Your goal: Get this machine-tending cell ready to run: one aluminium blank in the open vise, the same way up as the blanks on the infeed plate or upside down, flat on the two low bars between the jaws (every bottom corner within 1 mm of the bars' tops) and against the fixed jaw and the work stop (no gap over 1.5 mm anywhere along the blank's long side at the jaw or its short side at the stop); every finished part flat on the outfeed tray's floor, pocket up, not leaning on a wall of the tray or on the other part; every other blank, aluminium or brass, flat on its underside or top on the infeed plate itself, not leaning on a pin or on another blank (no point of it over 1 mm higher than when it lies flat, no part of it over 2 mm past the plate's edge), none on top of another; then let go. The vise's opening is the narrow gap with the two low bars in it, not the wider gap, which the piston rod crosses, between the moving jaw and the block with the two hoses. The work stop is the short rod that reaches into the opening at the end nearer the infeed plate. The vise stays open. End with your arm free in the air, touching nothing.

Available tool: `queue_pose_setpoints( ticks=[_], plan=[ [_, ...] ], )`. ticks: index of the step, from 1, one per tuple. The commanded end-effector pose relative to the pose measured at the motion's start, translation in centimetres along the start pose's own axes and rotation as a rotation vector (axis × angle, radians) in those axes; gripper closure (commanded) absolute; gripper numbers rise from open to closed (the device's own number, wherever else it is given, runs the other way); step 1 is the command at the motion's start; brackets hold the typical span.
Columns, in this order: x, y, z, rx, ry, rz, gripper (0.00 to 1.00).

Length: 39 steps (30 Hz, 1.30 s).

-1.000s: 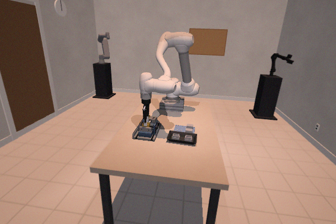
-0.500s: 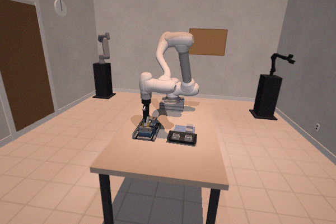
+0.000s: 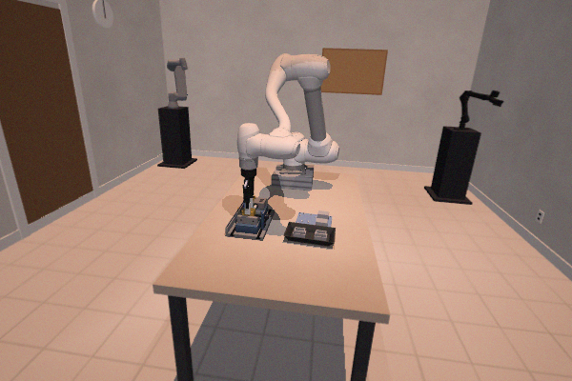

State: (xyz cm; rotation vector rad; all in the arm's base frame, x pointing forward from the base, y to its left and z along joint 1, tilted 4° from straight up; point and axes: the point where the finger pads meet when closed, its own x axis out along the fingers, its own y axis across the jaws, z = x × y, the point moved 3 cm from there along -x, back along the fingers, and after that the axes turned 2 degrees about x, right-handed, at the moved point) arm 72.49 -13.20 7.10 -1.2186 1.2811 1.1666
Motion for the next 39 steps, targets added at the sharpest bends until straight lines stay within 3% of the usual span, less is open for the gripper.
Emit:
queue_pose_setpoints(
  ticks=[1, 11, 39],
  plan=[
    [0.0, 0.0, 0.0, 0.0, 0.0, 0.0, 1.0],
    [-0.5, 0.0, 0.0, 0.0, 0.0, 0.0, 1.0],
    [-4.5, 0.0, 0.0, 0.0, 0.0, 0.0, 1.0]
  ],
)
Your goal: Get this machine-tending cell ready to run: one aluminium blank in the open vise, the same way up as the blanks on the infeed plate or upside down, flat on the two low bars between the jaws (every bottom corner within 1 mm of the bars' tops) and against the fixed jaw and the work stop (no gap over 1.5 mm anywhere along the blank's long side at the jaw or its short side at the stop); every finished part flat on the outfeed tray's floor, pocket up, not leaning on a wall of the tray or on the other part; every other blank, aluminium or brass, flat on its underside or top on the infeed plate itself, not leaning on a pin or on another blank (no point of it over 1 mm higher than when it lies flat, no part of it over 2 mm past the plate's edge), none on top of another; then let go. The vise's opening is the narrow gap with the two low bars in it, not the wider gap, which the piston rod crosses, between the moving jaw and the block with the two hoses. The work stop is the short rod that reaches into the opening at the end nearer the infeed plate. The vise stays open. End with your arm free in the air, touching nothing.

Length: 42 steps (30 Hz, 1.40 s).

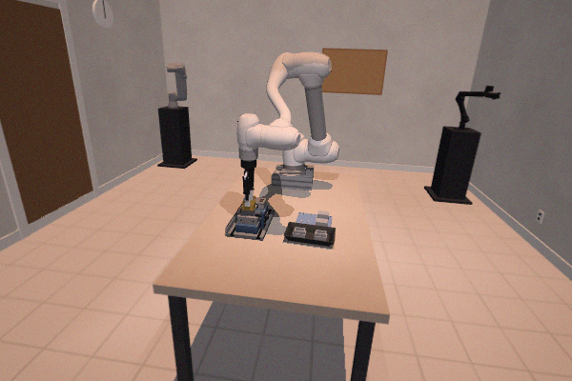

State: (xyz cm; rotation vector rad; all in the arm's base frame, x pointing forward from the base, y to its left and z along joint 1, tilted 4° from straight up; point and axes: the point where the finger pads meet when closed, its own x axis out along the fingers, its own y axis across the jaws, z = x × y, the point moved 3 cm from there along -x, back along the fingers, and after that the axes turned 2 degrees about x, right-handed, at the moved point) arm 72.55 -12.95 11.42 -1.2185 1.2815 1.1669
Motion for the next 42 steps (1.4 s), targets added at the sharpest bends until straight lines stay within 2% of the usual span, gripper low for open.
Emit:
queue_pose_setpoints(
  ticks=[1, 11, 14, 20, 22, 24, 37, 39, 42],
  plan=[
    [-0.2, 0.0, 0.0, 0.0, 0.0, 0.0, 1.0],
    [-0.3, 0.0, 0.1, 0.0, 0.0, 0.0, 1.0],
    [-0.3, 0.2, 1.3, 0.002, 0.0, 0.0, 1.0],
    [-0.4, 1.9, 8.4, 0.013, -0.001, 0.0, 1.0],
    [-0.4, 1.9, 8.4, 0.013, -0.001, 0.0, 1.0],
    [-0.4, 3.1, 12.0, 0.018, -0.001, 0.0, 1.0],
    [-0.3, 9.7, 25.3, 0.042, -0.001, 0.0, 1.0],
    [-0.3, 9.7, 25.3, 0.042, -0.001, 0.0, 1.0],
    [-0.3, 10.9, 27.0, 0.046, 0.0, 0.0, 1.0]
  ],
)
